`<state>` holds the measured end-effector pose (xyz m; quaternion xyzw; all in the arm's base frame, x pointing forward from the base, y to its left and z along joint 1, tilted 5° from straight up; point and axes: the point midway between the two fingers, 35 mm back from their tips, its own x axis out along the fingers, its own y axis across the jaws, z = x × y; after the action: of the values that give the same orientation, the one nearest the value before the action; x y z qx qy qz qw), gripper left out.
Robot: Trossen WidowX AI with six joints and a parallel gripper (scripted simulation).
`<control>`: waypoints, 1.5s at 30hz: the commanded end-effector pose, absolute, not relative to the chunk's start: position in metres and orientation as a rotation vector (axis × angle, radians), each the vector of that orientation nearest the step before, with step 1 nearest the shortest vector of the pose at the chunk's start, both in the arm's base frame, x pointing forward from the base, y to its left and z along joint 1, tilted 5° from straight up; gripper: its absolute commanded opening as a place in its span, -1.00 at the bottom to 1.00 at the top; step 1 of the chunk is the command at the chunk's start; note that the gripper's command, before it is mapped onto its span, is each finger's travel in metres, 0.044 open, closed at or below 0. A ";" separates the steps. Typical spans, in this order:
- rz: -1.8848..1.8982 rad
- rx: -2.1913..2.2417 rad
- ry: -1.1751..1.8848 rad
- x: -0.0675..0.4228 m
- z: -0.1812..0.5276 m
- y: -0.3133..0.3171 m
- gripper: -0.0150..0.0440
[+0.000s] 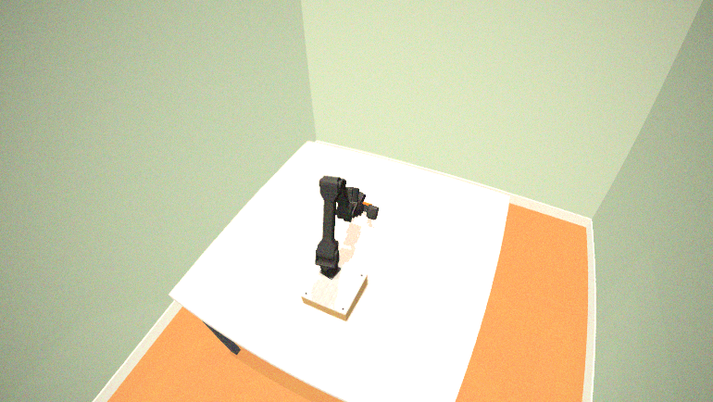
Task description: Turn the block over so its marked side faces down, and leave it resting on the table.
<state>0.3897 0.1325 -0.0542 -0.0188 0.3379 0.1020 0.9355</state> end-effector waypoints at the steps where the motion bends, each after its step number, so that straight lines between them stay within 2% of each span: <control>1: 0.205 -0.043 0.656 0.384 -0.062 0.130 -0.49; 16: 0.202 -0.012 0.444 0.369 -0.056 0.125 -0.49; 35: 0.202 -0.009 0.418 0.368 -0.052 0.125 -0.49; 45: 0.202 -0.009 0.418 0.368 -0.052 0.125 0.40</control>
<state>0.3679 0.1252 -0.0533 -0.0022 0.2098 0.1020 0.9724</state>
